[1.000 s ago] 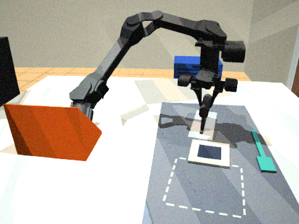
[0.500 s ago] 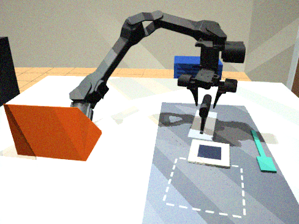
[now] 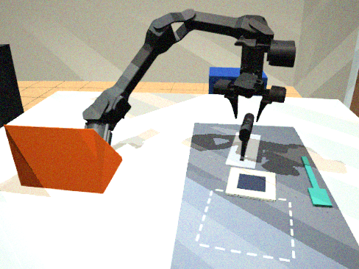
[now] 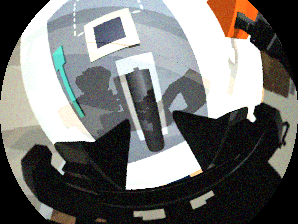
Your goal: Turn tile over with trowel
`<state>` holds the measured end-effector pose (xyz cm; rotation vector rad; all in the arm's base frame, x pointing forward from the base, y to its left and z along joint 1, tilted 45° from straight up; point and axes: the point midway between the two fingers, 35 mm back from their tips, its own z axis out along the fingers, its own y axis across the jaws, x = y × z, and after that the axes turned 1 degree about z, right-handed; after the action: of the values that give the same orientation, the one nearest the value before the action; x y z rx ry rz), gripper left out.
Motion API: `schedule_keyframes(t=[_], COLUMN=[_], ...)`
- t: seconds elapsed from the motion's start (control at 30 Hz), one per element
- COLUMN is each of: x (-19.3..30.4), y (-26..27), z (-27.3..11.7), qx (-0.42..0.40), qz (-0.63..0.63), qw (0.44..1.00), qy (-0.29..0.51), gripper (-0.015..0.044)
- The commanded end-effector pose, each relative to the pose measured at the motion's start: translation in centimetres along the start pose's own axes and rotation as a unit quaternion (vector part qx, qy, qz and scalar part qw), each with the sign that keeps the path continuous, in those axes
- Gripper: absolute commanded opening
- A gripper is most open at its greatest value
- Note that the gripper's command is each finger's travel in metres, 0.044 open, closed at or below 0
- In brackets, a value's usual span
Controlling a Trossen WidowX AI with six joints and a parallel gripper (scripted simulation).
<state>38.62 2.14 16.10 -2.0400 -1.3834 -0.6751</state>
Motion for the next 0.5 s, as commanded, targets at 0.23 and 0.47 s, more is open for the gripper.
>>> schedule_keyframes(t=[0.23, 0.47], x=[0.1, 0.1], y=[0.1, 0.2], z=[-1.5, -0.4], qx=[-0.002, -0.002], qz=[-0.002, -0.012], qw=[1.000, 1.000], qy=[-0.001, -0.001], gripper=[0.0270, 0.0270])
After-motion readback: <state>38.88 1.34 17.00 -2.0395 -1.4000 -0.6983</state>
